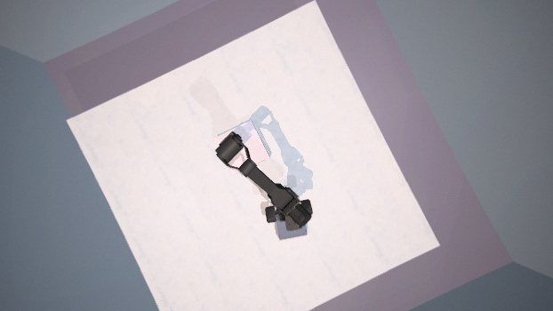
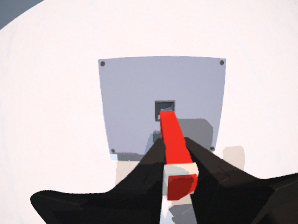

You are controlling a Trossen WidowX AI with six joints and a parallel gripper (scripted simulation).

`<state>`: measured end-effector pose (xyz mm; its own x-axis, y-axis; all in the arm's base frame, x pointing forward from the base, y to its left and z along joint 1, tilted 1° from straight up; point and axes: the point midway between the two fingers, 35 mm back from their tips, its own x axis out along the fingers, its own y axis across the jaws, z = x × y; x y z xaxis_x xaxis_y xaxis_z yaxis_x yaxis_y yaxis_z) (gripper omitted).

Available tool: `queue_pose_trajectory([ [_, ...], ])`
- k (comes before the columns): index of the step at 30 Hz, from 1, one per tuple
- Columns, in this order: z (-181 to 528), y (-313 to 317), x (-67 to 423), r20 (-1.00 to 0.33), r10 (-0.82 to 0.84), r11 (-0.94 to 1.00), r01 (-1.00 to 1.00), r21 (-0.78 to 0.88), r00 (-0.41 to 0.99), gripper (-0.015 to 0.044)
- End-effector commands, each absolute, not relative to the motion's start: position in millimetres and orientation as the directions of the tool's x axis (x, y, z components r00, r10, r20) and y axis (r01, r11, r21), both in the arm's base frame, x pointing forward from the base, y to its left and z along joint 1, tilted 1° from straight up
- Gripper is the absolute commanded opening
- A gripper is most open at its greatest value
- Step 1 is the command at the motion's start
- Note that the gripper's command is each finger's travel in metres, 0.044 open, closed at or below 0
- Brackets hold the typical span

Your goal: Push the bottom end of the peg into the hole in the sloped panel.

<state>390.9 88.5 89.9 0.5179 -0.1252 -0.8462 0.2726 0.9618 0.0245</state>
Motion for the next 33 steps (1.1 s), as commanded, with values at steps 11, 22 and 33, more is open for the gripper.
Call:
queue_pose_trajectory([
  [11,74.5,86.5,398.7,-0.848,-0.125,0.961,0.276,0.026,0.515,0.0000],
  [22,77.7,86.8,397.8,-0.846,-0.127,0.960,0.280,0.028,0.517,0.0000],
  [33,73.8,86.4,399.1,-0.846,-0.127,0.960,0.280,0.028,0.518,0.0000],
])
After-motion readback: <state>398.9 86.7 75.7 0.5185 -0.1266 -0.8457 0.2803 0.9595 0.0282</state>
